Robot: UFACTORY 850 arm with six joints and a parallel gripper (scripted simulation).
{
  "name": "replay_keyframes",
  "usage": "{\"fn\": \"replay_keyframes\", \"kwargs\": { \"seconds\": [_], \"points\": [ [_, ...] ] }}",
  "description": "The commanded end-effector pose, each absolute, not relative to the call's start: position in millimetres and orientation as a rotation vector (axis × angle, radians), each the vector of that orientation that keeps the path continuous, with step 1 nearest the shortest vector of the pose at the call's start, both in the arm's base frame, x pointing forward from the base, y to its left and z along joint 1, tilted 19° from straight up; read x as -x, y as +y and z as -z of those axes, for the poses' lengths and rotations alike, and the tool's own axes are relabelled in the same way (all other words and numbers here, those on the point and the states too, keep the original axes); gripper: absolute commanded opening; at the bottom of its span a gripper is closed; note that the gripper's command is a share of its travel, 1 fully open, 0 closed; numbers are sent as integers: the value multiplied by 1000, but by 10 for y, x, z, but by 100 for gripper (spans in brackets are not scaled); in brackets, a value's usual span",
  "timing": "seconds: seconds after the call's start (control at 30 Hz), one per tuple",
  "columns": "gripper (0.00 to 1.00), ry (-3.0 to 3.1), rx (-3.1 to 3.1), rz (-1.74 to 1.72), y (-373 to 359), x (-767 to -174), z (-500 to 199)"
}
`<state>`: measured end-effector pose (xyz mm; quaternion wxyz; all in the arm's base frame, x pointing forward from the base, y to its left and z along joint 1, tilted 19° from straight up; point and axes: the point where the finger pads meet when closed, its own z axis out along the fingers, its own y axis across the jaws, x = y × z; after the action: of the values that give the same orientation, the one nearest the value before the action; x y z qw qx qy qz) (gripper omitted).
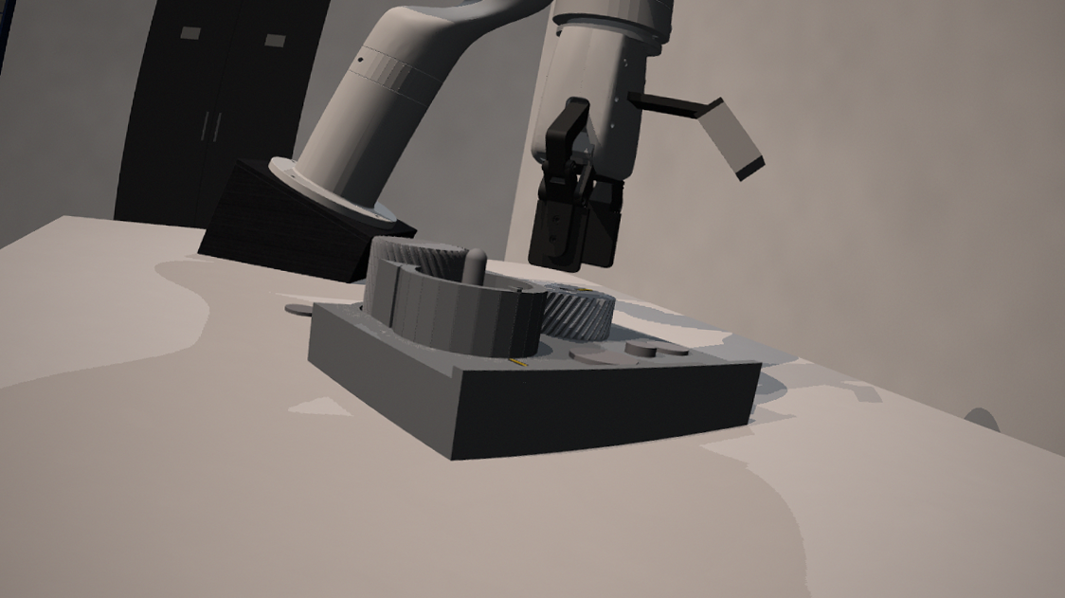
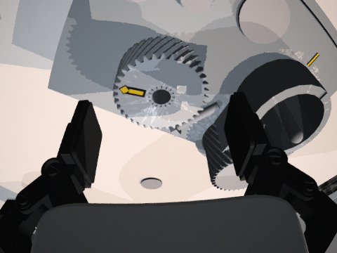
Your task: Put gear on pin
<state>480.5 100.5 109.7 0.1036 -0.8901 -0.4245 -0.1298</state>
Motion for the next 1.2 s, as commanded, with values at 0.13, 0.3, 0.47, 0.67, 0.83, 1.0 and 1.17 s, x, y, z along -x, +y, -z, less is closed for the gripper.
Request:
{"fn": "replay_keyframes", "kwargs": {
  "seconds": [0.13, 0.3, 0.47, 0.67, 0.83, 1.0, 1.17],
  "points": [
    [93, -1252, 2626, 385, 1013, -4817, -1074],
    [93, -1252, 2626, 385, 1026, -4823, -1033],
    [93, -1252, 2626, 385, 1042, -4831, -981],
    [93, -1252, 2626, 385, 1056, -4838, -935],
    [93, -1252, 2626, 385, 1074, -4847, -878],
    [93, -1252, 2626, 385, 1091, -4855, -825],
    [93, -1252, 2626, 385, 1099, -4859, -799]
  ]
}}
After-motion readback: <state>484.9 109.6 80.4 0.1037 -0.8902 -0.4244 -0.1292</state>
